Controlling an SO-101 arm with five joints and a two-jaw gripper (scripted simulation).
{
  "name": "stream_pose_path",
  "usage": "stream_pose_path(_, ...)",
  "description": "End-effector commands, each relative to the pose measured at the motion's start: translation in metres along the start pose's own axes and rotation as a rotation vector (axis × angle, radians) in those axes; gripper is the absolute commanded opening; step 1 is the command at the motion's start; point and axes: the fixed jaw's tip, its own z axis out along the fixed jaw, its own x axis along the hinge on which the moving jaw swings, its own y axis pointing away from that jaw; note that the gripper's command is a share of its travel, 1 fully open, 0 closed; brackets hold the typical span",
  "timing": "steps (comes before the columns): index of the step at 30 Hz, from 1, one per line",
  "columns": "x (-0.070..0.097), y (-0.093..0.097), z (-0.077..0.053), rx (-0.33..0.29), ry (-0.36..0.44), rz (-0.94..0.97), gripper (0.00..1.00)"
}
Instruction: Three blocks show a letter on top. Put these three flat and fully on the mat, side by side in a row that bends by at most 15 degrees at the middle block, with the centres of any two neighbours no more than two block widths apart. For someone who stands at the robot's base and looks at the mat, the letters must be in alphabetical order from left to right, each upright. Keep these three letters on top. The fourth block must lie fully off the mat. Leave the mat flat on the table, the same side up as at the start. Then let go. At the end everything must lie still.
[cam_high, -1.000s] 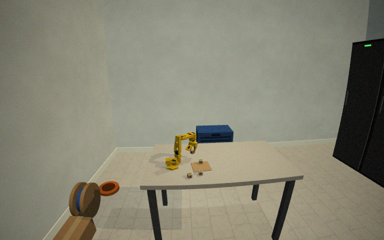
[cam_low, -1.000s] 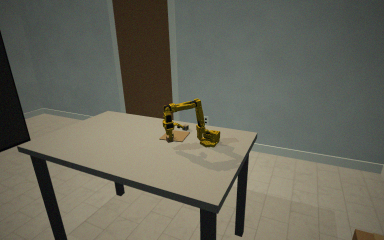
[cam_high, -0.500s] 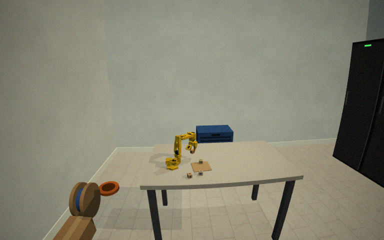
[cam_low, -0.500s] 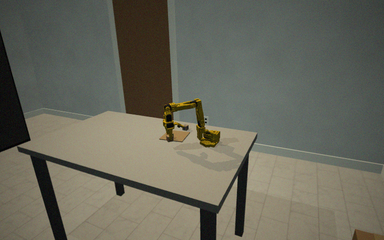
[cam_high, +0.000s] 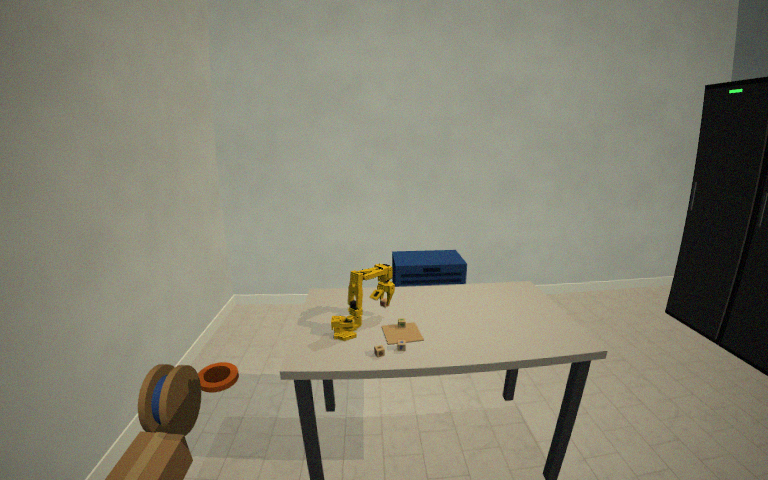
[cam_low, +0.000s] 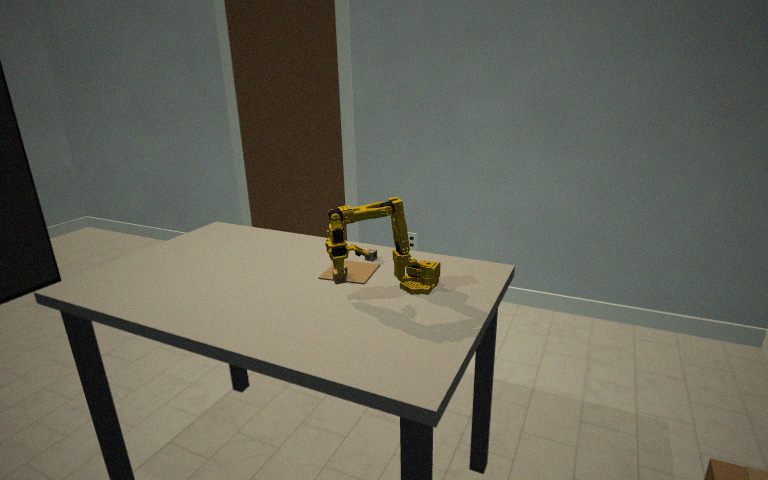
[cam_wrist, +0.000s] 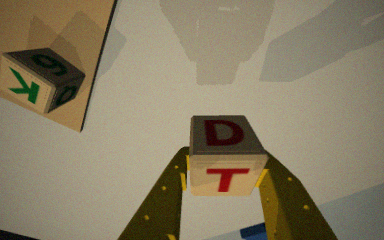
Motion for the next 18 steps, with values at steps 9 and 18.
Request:
stream_pose_path(9,0.0103,-0.0043,-0.0223,0.012,0.129,0.161,0.00)
stream_pose_path(18,0.0086,-0.0082,-0.0214,0.029,0.127,0.390,0.00)
